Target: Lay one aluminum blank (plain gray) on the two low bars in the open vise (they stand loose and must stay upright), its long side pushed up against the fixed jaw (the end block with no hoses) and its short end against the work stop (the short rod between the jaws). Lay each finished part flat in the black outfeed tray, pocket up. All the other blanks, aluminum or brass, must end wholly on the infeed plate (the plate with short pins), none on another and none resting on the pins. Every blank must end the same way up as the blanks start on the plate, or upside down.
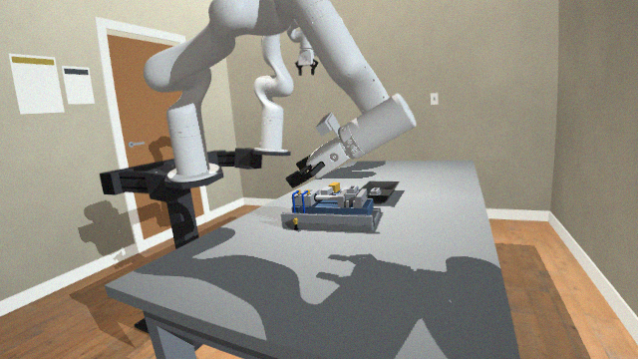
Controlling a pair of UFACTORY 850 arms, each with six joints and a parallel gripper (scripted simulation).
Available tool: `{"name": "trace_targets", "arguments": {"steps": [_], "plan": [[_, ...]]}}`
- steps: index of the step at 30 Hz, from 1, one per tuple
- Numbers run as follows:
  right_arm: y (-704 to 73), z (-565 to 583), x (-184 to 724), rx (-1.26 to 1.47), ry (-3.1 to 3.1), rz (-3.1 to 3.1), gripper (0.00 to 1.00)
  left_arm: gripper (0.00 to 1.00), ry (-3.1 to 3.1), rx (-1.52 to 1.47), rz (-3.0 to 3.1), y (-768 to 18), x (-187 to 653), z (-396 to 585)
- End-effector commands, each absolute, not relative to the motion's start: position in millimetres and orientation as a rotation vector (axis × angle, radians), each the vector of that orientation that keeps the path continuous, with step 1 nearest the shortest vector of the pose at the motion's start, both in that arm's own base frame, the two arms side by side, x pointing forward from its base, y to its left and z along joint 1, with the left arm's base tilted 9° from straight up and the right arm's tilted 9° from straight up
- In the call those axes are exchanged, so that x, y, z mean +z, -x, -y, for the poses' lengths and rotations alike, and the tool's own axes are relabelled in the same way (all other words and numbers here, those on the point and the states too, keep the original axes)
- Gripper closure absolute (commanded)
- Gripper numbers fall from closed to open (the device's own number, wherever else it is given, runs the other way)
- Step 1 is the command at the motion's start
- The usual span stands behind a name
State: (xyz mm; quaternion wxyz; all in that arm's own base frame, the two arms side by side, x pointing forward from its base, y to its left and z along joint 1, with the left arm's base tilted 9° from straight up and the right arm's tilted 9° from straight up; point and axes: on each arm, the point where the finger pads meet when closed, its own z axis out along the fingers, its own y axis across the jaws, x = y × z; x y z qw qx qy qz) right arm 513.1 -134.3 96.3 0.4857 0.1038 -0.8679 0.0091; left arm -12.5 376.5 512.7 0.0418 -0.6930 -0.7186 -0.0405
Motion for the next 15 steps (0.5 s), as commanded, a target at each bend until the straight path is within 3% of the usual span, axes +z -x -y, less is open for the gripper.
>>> {"name": "trace_targets", "arguments": {"steps": [1, 15], "plan": [[-513.7, 134.3, 97.2, 0.023, -0.253, 2.114, 0.0, 0.0, 2.121, -0.126, 2.197, 13.1, 513.7, -376.6], [-514.0, 77.8, 89.1, 0.037, -0.244, 2.224, 0.0, 0.0, 2.121, -0.126, 2.197, 13.2, 513.7, -376.5]]}}
